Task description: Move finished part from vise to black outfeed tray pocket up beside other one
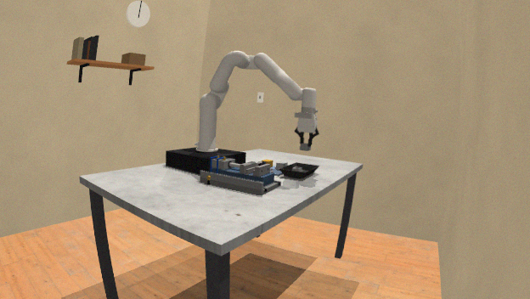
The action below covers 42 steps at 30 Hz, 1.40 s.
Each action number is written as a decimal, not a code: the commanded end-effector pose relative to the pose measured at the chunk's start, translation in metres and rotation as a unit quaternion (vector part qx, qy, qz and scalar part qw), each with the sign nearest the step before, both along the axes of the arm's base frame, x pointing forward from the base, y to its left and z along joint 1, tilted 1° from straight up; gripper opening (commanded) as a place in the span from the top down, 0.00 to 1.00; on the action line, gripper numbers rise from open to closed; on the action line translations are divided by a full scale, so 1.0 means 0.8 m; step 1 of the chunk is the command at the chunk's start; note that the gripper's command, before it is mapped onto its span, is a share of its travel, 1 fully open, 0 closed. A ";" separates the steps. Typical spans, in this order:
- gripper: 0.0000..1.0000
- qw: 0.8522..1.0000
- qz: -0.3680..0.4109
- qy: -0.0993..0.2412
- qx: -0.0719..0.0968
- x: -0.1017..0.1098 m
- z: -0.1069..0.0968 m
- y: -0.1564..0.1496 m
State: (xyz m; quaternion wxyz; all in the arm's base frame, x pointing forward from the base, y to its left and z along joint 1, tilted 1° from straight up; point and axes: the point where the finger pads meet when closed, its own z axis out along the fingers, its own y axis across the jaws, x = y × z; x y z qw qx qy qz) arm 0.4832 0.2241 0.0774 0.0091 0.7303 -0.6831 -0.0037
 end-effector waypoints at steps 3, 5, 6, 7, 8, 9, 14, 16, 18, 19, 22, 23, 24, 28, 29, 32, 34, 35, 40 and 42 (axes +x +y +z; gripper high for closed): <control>1.00 1.000 0.000 -0.002 0.001 0.002 0.002 0.001; 1.00 1.000 0.000 -0.002 0.001 0.002 0.002 0.001; 1.00 1.000 0.000 -0.002 0.001 0.002 0.002 0.001; 1.00 1.000 0.000 -0.002 0.001 0.002 0.002 0.001; 1.00 1.000 0.000 -0.002 0.001 0.002 0.002 0.001; 1.00 1.000 0.000 -0.002 0.001 0.002 0.002 0.001; 1.00 1.000 0.000 -0.002 0.001 0.002 0.002 0.001; 1.00 1.000 0.000 -0.002 0.001 0.002 0.002 0.001; 1.00 1.000 0.000 -0.002 0.001 0.002 0.001 0.001; 1.00 1.000 0.000 -0.002 0.001 0.002 0.001 0.001; 1.00 1.000 0.000 -0.002 0.001 0.002 -0.001 0.001; 1.00 1.000 0.000 -0.002 0.001 0.002 -0.002 0.001; 1.00 1.000 0.000 -0.002 0.001 0.002 -0.003 0.001; 1.00 1.000 0.000 -0.002 0.001 0.002 -0.004 0.001; 1.00 1.000 0.000 -0.002 0.001 0.002 -0.006 0.001; 1.00 1.000 0.000 -0.002 0.001 0.001 -0.009 0.001; 1.00 1.000 0.000 -0.002 0.001 0.001 -0.012 0.001; 1.00 1.000 0.000 -0.002 0.001 0.001 -0.014 0.001; 1.00 1.000 0.000 -0.002 0.001 0.001 -0.023 0.001; 1.00 1.000 0.000 -0.002 0.001 0.001 -0.027 0.001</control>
